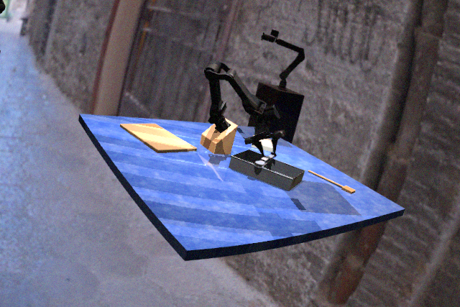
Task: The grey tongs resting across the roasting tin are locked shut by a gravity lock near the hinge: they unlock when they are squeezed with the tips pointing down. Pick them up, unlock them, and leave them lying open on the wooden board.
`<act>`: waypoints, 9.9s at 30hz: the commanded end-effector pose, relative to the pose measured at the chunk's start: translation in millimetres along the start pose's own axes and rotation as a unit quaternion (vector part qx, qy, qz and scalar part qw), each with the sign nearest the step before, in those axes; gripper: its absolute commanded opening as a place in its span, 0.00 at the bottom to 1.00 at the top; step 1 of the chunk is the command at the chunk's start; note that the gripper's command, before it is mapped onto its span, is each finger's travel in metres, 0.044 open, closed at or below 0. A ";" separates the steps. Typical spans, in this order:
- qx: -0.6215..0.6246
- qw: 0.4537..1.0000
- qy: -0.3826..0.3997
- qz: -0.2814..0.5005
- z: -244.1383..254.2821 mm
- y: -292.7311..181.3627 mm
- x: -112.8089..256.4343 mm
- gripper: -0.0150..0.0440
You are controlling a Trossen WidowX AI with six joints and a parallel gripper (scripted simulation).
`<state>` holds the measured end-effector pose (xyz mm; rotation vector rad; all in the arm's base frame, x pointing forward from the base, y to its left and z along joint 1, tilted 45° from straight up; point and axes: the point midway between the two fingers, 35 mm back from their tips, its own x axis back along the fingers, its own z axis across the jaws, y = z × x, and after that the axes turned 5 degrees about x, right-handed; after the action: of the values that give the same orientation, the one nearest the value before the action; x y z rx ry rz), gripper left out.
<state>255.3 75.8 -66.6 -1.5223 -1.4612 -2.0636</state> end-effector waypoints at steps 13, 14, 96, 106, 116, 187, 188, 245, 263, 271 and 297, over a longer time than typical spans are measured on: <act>0.003 1.000 0.000 0.002 -0.4 -0.6 -26.0 0.69; 0.003 1.000 0.000 0.002 -0.5 -0.6 -27.6 0.69; 0.000 0.985 -0.170 0.028 38.2 -4.5 10.4 0.00; 0.001 0.971 -0.238 0.025 38.1 -4.1 12.2 0.00; 0.001 0.967 -0.254 0.023 38.0 -3.7 13.0 0.00; 0.287 0.922 -0.242 0.097 -203.9 232.6 113.7 0.00; 0.288 0.922 -0.240 0.098 -205.1 232.7 113.7 0.00; 0.367 0.910 -0.162 0.102 -349.7 251.1 158.4 0.00; 0.402 0.897 -0.160 0.091 -372.4 245.1 175.0 0.00; 0.411 0.892 -0.162 0.094 -384.2 238.5 181.3 0.00; 0.461 0.863 -0.168 0.121 -439.7 188.6 215.1 0.00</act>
<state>12.4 -283.2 225.2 -1.5268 -1.8381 -0.7394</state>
